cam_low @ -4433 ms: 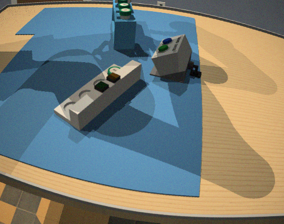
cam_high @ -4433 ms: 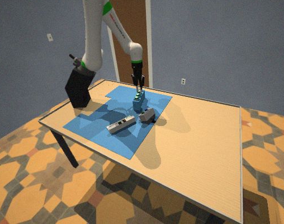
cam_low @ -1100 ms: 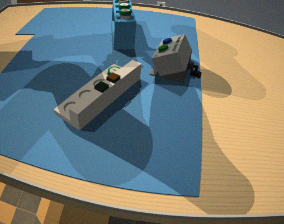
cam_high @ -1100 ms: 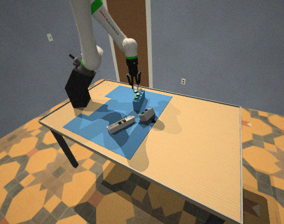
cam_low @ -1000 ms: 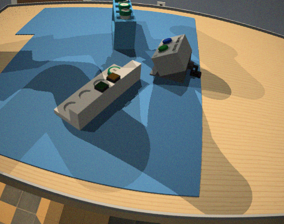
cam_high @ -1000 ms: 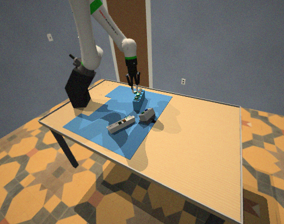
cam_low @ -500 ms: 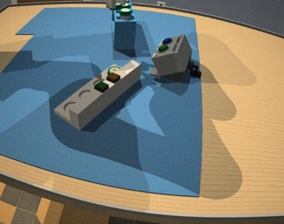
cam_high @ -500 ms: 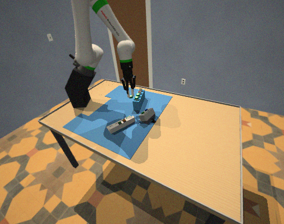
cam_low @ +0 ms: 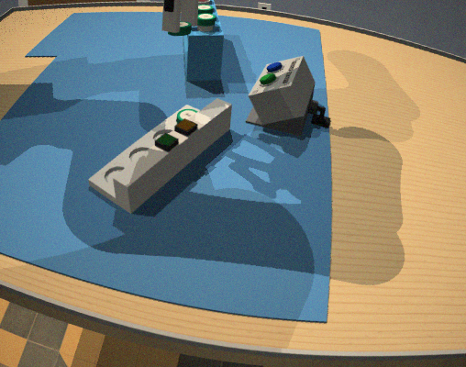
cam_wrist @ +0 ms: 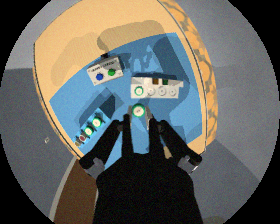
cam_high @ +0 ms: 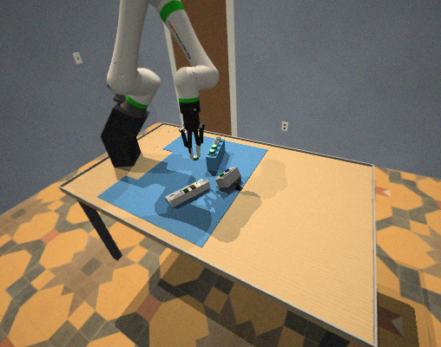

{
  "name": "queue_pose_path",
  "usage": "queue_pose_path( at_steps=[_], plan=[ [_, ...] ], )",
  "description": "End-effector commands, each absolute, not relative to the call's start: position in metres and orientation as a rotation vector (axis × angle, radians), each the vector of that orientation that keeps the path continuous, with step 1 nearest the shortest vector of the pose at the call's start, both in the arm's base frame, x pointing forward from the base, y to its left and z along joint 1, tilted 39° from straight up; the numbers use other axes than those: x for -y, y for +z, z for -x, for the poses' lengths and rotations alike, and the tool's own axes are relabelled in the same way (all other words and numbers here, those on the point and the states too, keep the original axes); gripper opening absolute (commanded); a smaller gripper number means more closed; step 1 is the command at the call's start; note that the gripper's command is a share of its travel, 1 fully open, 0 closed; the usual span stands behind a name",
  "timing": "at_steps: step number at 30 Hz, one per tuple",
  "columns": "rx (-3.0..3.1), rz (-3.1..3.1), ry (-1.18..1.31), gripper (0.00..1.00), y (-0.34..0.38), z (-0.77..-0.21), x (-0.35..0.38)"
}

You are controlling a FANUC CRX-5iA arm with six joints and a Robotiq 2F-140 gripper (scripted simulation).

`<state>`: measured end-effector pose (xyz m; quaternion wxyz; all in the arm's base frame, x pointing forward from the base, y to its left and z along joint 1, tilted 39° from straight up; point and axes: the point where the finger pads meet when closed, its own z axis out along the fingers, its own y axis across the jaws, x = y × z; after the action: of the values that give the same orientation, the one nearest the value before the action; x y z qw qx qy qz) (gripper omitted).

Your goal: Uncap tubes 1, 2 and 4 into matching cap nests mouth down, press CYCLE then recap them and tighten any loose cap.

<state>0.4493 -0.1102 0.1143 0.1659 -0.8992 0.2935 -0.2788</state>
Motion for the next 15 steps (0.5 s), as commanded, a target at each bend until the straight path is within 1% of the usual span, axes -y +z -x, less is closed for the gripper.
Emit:
queue_pose_path(
  at_steps=[1,10,15],
  plan=[
    [-0.747,2.507,-0.716,0.0,0.105,-0.45,0.137],
    [-0.747,2.507,-0.716,0.0,0.091,-0.451,0.185],
    [-0.747,2.507,-0.716,0.0,0.09,-0.451,0.188]
  ],
)
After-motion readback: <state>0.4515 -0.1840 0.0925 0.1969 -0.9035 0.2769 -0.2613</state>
